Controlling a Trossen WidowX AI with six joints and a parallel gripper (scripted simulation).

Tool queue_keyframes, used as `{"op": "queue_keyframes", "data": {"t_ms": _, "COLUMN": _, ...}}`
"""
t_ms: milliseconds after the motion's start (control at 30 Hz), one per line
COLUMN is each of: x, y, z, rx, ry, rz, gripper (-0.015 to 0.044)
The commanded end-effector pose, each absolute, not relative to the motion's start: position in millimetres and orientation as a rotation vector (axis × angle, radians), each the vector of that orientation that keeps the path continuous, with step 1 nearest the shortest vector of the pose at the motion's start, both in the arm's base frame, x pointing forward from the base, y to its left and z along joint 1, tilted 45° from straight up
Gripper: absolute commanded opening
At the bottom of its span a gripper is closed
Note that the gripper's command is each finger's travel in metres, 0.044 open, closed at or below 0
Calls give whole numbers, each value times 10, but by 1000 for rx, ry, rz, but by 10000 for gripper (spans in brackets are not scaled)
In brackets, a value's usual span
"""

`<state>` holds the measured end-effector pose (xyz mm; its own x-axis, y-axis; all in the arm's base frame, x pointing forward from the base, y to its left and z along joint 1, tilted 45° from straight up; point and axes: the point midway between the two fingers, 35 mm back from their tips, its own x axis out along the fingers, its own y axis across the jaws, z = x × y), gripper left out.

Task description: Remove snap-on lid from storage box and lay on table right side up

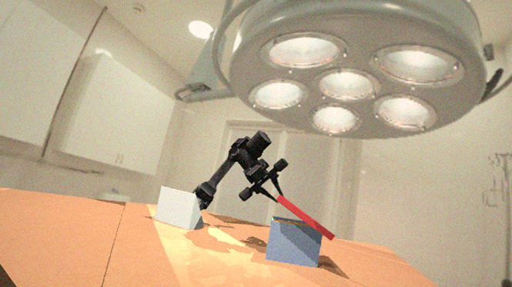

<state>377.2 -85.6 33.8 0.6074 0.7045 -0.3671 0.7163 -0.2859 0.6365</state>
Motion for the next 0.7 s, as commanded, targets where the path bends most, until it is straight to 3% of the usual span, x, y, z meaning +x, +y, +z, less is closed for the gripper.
{"op": "queue_keyframes", "data": {"t_ms": 0, "x": 3821, "y": -895, "z": 401, "rx": 2022, "ry": 1113, "rz": -9, "gripper": 0}}
{"op": "queue_keyframes", "data": {"t_ms": 667, "x": 4074, "y": -986, "z": 624, "rx": 2022, "ry": 1112, "rz": -8, "gripper": 0}}
